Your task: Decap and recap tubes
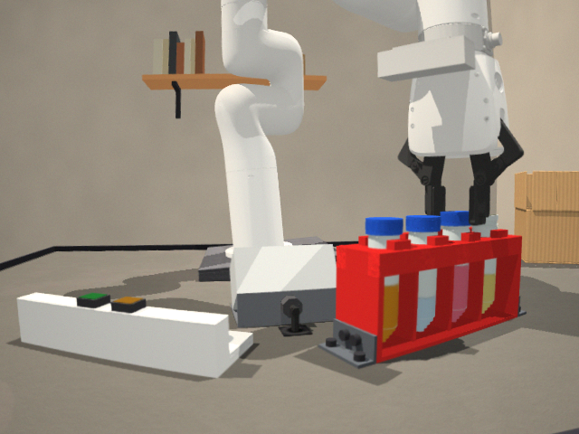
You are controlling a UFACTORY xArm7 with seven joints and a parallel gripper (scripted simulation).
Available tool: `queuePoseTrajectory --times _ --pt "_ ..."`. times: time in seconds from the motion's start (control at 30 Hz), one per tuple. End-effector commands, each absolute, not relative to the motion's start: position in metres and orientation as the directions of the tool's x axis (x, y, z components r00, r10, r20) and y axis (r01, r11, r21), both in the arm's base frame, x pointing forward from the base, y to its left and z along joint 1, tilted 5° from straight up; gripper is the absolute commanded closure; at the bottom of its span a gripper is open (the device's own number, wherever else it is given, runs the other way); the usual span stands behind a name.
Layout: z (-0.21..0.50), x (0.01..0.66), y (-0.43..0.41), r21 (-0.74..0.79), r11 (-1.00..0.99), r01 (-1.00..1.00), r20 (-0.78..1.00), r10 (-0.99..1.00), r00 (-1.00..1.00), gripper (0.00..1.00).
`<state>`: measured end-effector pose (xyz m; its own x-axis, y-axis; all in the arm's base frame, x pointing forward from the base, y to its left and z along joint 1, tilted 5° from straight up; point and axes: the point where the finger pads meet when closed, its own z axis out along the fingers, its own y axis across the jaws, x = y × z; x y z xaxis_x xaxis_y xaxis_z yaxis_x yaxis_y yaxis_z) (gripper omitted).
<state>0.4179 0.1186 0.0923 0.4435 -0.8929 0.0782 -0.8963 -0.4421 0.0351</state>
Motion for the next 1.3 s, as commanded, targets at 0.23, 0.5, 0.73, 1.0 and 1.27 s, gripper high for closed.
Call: queuePoseTrajectory --times 0.23,0.5,0.73,1.0,1.27 --pt "0.098 0.420 0.120 0.009 -0.203 -0.979 0.084 -0.976 0.203 0.54" --pt "0.101 0.420 0.120 0.009 -0.203 -0.979 0.084 -0.976 0.203 0.54" --pt "0.101 0.420 0.120 0.009 -0.203 -0.979 0.084 -0.976 0.203 1.00" --pt "0.101 0.420 0.120 0.009 -0.203 -0.979 0.084 -0.976 0.203 1.00" --pt "0.110 0.420 0.120 0.009 -0.203 -0.979 0.084 -0.976 0.203 1.00"
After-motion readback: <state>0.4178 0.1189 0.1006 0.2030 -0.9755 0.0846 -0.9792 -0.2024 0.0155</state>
